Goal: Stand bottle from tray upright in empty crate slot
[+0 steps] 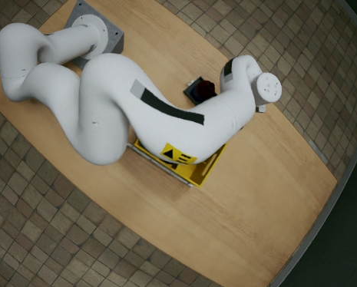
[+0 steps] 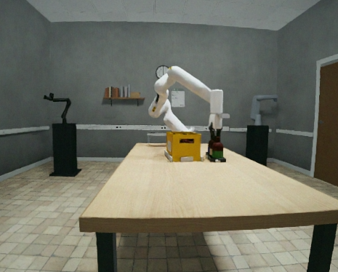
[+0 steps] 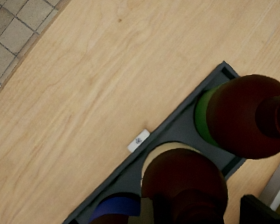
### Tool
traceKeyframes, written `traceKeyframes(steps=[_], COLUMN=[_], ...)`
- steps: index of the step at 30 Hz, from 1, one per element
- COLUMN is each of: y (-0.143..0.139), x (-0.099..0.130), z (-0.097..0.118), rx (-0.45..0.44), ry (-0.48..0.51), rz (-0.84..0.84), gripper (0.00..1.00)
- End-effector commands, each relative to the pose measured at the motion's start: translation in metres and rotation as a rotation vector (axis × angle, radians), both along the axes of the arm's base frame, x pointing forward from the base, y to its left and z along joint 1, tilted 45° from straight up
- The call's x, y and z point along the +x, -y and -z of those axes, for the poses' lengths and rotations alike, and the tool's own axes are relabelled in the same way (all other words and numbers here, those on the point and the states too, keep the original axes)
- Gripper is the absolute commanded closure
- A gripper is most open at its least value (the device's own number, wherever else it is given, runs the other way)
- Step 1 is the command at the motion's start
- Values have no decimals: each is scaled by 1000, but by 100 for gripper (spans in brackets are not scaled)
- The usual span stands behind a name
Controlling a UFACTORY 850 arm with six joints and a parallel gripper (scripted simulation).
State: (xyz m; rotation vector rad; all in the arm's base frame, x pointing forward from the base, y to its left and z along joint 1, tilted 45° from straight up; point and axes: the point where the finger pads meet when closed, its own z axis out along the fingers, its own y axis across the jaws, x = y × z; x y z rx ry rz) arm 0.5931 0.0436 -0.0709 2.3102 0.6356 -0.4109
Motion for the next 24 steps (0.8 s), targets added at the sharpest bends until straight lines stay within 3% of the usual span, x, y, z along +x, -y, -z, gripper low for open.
traceKeyframes(steps=[1, 20, 21, 24], y=[0, 1, 1, 1], x=[1, 1, 1, 1], z=[0, 1, 1, 1], rx=[1, 1, 1, 1], ry=[2, 2, 2, 2], rz=[-1, -1, -1, -1], gripper=[35, 35, 100, 100])
